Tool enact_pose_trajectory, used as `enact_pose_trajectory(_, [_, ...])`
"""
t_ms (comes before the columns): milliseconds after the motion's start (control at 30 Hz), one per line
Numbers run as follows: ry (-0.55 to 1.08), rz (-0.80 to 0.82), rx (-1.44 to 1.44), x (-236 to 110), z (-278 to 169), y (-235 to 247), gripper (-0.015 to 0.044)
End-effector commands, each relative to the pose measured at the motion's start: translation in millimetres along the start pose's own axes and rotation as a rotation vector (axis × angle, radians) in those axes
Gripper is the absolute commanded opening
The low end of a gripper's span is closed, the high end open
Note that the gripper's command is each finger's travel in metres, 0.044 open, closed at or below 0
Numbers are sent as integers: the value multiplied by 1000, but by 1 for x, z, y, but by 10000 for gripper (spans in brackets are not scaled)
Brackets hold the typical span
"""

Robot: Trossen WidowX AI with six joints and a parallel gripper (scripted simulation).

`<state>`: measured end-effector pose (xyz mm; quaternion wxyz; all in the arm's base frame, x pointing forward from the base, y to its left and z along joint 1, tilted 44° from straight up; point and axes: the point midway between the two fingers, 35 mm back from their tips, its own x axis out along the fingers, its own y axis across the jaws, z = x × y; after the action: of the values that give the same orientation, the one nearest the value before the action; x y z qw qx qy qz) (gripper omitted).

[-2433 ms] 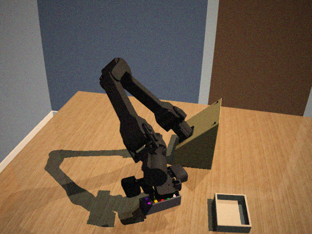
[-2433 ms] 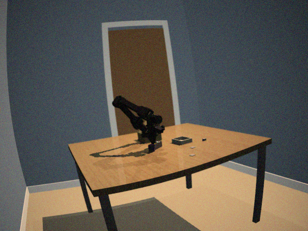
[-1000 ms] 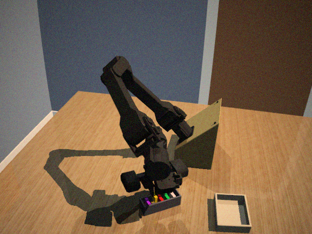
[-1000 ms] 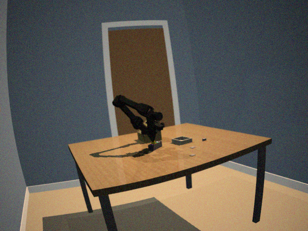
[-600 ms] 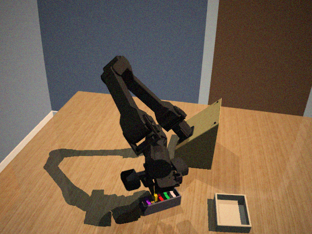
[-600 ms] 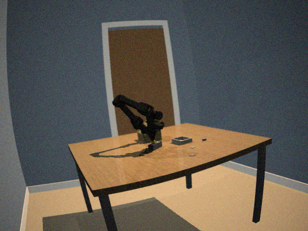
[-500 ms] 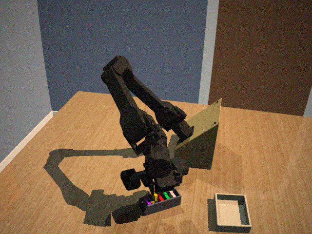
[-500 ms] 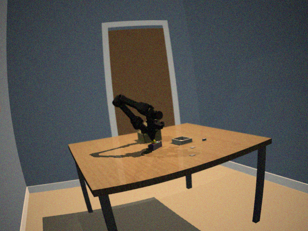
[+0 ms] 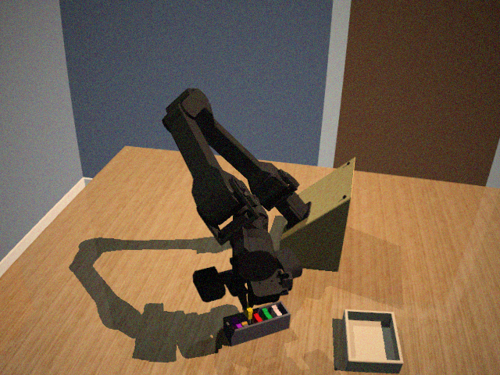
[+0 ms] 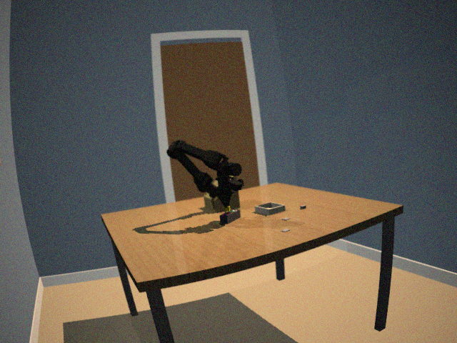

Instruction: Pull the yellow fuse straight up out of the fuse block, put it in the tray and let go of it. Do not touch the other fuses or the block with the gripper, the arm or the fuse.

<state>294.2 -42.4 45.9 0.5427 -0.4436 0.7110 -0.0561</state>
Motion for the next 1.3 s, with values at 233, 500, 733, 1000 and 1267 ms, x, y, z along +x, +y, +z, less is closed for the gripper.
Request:
enact_pose_trajectory(233, [-3, 4, 2, -13, 1, 1, 0])
enact_pose_trajectory(500, [-3, 4, 2, -24, 0, 1, 0])
enact_pose_trajectory(733, [-12, 11, 0, -28, 21, 17, 0])
enact_pose_trajectory(1000, [-23, 20, -2, -33, 55, 52, 0])
enact_pose_trajectory(1267, [-26, 26, -3, -36, 83, 92, 0])
